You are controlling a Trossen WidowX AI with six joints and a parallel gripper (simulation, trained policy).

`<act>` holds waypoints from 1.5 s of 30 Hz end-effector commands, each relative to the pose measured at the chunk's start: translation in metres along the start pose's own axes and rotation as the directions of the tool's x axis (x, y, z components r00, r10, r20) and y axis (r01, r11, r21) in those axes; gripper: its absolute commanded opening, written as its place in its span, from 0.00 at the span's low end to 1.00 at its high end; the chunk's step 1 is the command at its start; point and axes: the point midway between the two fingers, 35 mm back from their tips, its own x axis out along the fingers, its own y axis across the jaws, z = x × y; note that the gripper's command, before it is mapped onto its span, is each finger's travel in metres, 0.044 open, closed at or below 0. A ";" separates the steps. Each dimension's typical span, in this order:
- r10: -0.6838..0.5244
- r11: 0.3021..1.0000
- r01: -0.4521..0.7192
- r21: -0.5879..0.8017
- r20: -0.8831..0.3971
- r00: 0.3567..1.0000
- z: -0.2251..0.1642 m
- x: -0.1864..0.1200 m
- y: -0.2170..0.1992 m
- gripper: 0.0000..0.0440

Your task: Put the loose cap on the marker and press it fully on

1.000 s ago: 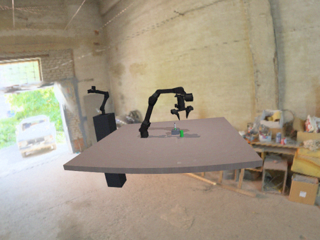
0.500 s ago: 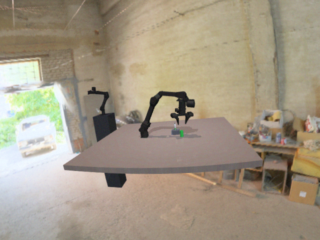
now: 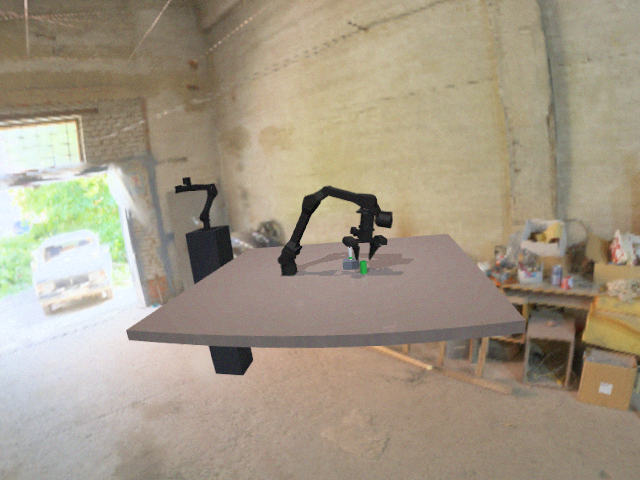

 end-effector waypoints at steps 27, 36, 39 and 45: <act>0.001 0.965 -0.026 -0.260 -0.096 0.995 0.010 0.012 -0.002 0.13; -0.049 0.945 0.002 -0.326 -0.134 0.990 0.025 -0.020 -0.005 0.11; -0.058 0.938 0.008 -0.345 -0.135 0.989 0.034 -0.028 -0.006 0.10; -0.065 0.926 0.014 -0.377 -0.124 0.990 0.056 -0.039 -0.007 0.09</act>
